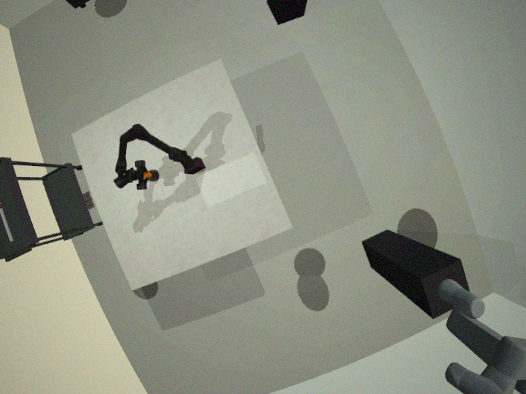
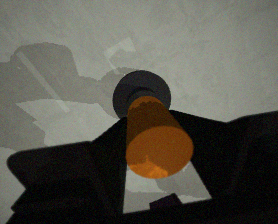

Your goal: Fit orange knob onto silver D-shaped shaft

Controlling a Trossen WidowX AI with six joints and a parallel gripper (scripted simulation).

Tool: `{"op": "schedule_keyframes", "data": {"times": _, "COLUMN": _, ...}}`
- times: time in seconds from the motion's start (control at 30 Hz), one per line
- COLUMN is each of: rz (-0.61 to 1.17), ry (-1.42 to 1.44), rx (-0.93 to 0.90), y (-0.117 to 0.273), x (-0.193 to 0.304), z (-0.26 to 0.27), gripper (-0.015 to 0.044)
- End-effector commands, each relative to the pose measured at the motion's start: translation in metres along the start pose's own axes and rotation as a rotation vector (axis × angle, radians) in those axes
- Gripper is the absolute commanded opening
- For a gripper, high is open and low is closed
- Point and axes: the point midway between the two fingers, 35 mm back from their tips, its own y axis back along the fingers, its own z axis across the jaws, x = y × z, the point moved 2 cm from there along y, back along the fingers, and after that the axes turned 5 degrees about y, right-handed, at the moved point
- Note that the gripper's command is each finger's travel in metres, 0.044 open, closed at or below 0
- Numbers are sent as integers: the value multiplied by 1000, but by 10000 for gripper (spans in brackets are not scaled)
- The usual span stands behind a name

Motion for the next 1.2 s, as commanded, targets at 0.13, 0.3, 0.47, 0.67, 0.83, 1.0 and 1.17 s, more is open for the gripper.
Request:
{"op": "schedule_keyframes", "data": {"times": 0.13, "rz": -5, "ry": -9, "rx": 0, "y": 1, "x": 0, "z": 1, "gripper": 0}}
{"op": "schedule_keyframes", "data": {"times": 0.3, "rz": -5, "ry": -9, "rx": 0, "y": 2, "x": 1, "z": 0, "gripper": 0}}
{"op": "schedule_keyframes", "data": {"times": 0.47, "rz": -5, "ry": -9, "rx": 0, "y": 2, "x": 2, "z": -1, "gripper": 0}}
{"op": "schedule_keyframes", "data": {"times": 0.67, "rz": -5, "ry": -9, "rx": 0, "y": 2, "x": 1, "z": -1, "gripper": 0}}
{"op": "schedule_keyframes", "data": {"times": 0.83, "rz": -5, "ry": -9, "rx": 0, "y": 2, "x": 0, "z": -1, "gripper": 0}}
{"op": "schedule_keyframes", "data": {"times": 1.0, "rz": -5, "ry": -9, "rx": 0, "y": -1, "x": -1, "z": -1, "gripper": 0}}
{"op": "schedule_keyframes", "data": {"times": 1.17, "rz": -5, "ry": -9, "rx": 0, "y": -2, "x": 0, "z": 0, "gripper": 0}}
